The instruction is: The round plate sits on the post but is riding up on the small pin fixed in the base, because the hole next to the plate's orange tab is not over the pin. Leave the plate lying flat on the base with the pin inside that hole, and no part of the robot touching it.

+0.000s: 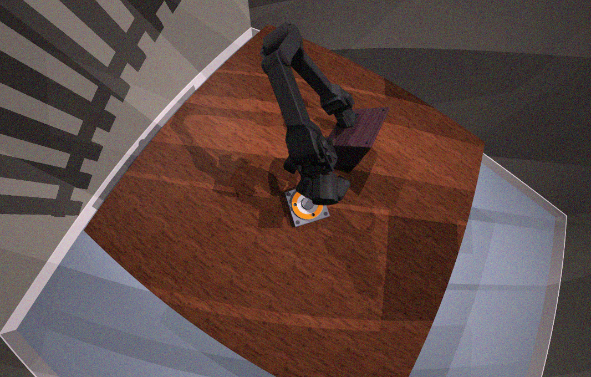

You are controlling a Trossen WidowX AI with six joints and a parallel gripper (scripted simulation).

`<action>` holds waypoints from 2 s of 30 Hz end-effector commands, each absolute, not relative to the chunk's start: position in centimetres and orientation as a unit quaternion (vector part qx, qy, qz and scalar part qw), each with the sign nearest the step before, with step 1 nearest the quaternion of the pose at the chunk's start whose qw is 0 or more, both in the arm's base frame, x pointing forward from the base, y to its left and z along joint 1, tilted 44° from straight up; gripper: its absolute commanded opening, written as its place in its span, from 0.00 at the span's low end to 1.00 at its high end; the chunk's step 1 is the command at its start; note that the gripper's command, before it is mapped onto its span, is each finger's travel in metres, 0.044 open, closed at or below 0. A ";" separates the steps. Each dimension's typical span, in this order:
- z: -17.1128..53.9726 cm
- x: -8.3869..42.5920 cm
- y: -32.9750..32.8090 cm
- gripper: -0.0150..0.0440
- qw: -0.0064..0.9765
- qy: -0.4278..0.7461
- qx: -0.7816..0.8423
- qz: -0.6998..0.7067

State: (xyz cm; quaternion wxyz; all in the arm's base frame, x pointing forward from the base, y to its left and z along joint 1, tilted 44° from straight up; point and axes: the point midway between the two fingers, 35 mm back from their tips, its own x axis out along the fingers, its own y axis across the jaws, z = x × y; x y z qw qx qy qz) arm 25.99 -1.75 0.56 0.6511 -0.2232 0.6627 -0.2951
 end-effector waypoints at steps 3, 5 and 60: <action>-1.4 26.0 -3.6 0.25 0.650 0.662 -0.227 -0.297; -2.1 25.9 -4.5 0.25 0.650 0.661 -0.228 -0.298; -3.8 26.5 -0.4 0.25 0.650 0.662 -0.227 -0.297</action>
